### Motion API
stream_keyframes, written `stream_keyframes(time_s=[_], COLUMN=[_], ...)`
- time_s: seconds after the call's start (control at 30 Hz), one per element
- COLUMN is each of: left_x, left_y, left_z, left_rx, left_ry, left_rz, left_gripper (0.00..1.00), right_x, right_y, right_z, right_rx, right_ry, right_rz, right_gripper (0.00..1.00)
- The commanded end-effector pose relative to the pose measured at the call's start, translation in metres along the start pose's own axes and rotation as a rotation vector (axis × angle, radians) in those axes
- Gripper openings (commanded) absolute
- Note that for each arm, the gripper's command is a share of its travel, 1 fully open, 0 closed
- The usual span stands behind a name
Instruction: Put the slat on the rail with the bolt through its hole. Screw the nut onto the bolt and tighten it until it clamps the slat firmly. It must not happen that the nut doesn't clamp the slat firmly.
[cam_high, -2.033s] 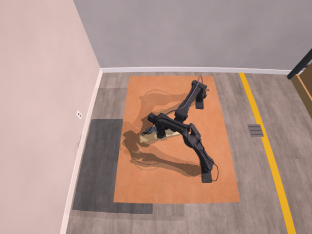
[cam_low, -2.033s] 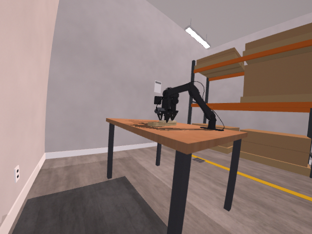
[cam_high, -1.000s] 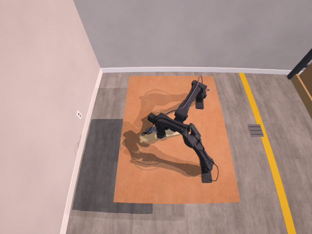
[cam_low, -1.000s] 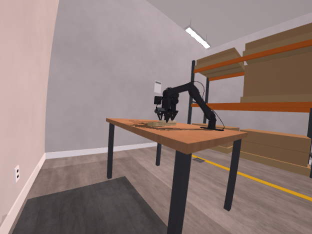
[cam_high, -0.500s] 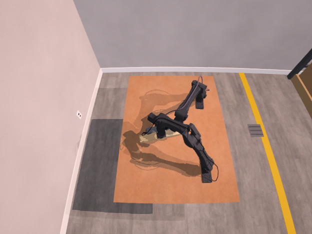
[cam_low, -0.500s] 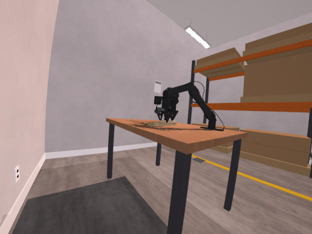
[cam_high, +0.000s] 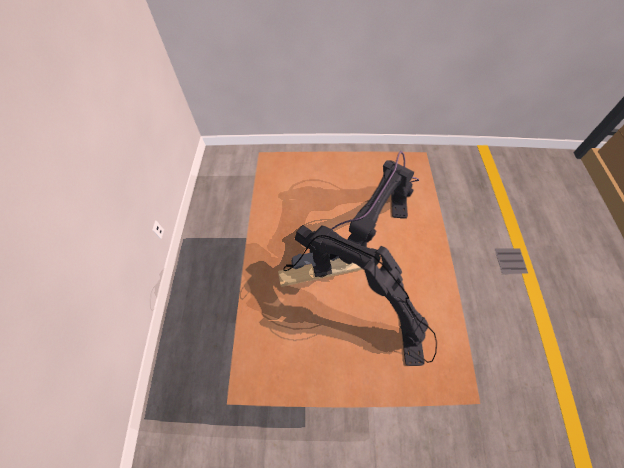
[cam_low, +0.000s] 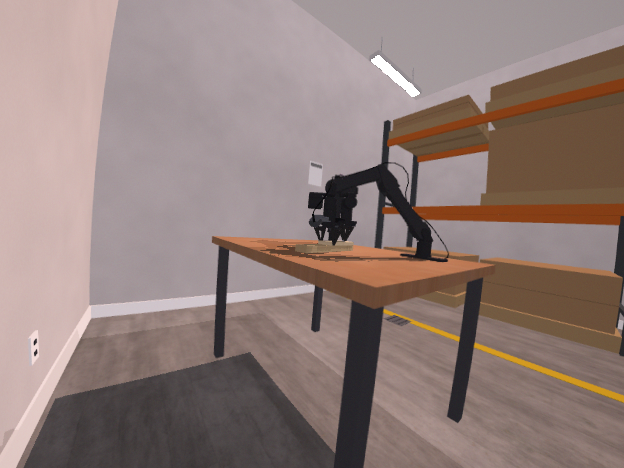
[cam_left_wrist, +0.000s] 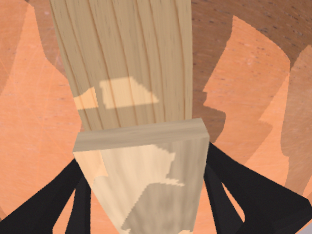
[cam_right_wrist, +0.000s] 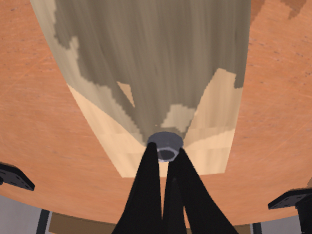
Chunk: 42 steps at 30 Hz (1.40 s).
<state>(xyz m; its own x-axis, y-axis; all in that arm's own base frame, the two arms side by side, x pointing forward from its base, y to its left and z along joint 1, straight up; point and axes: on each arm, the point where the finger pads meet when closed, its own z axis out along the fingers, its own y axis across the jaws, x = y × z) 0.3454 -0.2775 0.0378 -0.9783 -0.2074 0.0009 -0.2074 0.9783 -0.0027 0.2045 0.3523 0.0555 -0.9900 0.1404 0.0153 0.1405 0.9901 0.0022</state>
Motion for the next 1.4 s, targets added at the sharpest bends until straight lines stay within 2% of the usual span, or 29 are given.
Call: stream_keyframes(time_s=[0.0,0.9,1.1,1.17,1.23,1.37], left_x=[-0.0013,-0.0013,-0.0013,-0.0013,-0.0013,-0.0013], left_y=[-0.0011,-0.0011,-0.0011,-0.0011,-0.0011,-0.0011], left_z=[-0.0051,-0.0051,-0.0051,-0.0051,-0.0051,-0.0051], left_rx=[0.008,0.008,0.008,0.008,0.008,0.008], left_ry=[-0.010,-0.010,-0.010,-0.010,-0.010,-0.010], left_rz=[-0.003,-0.003,-0.003,-0.003,-0.003,-0.003], left_gripper=[0.72,0.72,0.72,0.72,0.72,0.72], right_x=[-0.0007,-0.0007,-0.0007,-0.0007,-0.0007,-0.0007], right_y=[0.0017,0.0018,0.0017,0.0017,0.0017,0.0019], right_z=[-0.0044,-0.0044,-0.0044,-0.0044,-0.0044,-0.0073], right_rx=[-0.012,-0.012,-0.012,-0.012,-0.012,-0.012], right_ry=[-0.005,-0.005,-0.005,-0.005,-0.005,-0.006], right_rz=[0.000,0.000,0.000,0.000,0.000,0.000], right_gripper=[0.11,0.11,0.79,0.79,1.00,1.00])
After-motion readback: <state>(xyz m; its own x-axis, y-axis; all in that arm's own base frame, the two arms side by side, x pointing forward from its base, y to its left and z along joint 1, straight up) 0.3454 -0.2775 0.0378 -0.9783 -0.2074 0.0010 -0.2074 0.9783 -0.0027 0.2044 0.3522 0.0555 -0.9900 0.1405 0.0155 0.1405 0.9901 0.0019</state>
